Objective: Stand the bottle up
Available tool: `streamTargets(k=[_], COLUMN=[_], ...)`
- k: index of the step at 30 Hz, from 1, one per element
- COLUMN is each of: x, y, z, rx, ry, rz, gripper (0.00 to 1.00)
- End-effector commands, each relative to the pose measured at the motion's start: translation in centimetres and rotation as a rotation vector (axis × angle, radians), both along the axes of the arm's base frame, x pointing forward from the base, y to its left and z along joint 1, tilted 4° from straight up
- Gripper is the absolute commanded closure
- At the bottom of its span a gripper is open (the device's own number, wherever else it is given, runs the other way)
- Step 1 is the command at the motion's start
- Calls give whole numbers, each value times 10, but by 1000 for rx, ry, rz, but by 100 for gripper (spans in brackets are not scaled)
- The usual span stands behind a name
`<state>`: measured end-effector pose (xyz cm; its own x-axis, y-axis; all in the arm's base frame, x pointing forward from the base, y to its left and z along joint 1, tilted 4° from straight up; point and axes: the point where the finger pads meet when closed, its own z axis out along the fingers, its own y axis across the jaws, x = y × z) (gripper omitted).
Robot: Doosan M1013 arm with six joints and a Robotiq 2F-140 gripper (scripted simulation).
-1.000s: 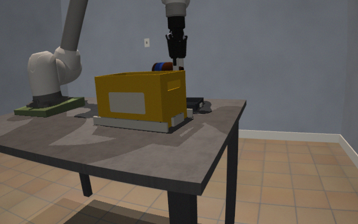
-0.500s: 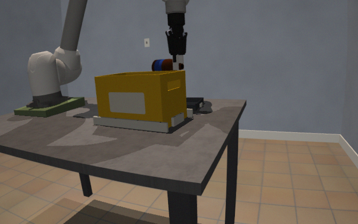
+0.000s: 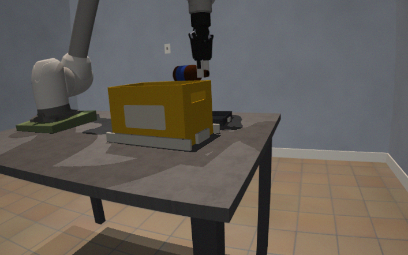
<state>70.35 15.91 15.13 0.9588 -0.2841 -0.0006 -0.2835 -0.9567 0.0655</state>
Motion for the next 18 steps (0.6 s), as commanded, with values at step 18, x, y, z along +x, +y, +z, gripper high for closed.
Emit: streamTargets(k=[18], x=[0], y=[3], z=[6], rx=[4], ry=[0], rz=[2], gripper=[90])
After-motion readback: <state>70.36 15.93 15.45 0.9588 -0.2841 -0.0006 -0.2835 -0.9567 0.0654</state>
